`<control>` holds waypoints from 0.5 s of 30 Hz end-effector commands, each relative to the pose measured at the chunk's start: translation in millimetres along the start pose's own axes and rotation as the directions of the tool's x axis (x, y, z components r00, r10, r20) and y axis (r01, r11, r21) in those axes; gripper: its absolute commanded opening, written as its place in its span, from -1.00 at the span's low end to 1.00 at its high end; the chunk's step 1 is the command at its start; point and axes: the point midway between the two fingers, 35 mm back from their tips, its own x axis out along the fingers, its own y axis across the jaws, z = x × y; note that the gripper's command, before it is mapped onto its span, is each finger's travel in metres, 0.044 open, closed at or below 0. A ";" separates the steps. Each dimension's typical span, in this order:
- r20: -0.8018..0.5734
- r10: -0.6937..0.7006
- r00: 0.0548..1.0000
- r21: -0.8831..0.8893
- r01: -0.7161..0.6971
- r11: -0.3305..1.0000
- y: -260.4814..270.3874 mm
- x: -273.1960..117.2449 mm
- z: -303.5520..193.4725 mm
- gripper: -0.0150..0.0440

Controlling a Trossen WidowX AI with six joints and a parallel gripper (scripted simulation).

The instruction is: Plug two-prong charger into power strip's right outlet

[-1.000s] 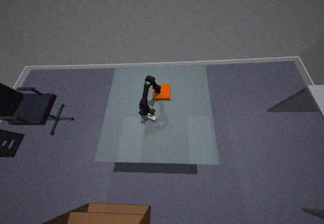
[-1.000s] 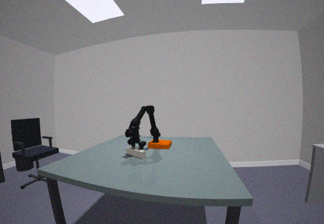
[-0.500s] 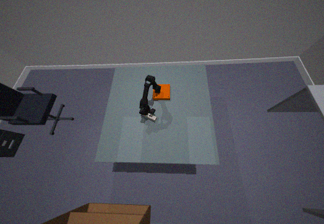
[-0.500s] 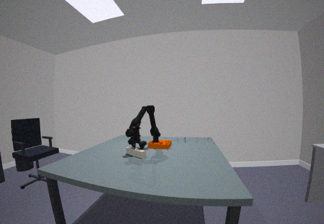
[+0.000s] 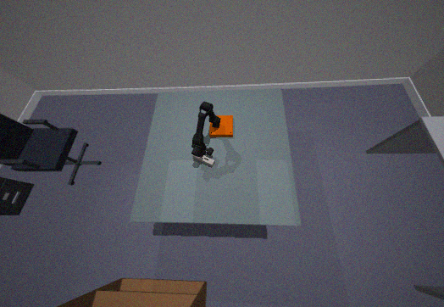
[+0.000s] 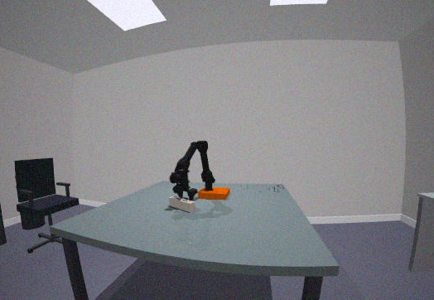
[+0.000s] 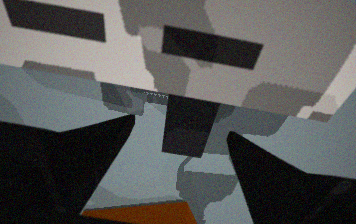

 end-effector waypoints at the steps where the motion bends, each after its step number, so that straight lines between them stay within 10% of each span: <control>1: 0.006 -0.002 1.000 0.005 0.002 1.000 -0.1 -1.1 -5.4 1.00; 15: 0.005 -0.002 1.000 0.005 0.001 1.000 0.2 0.2 -21.8 1.00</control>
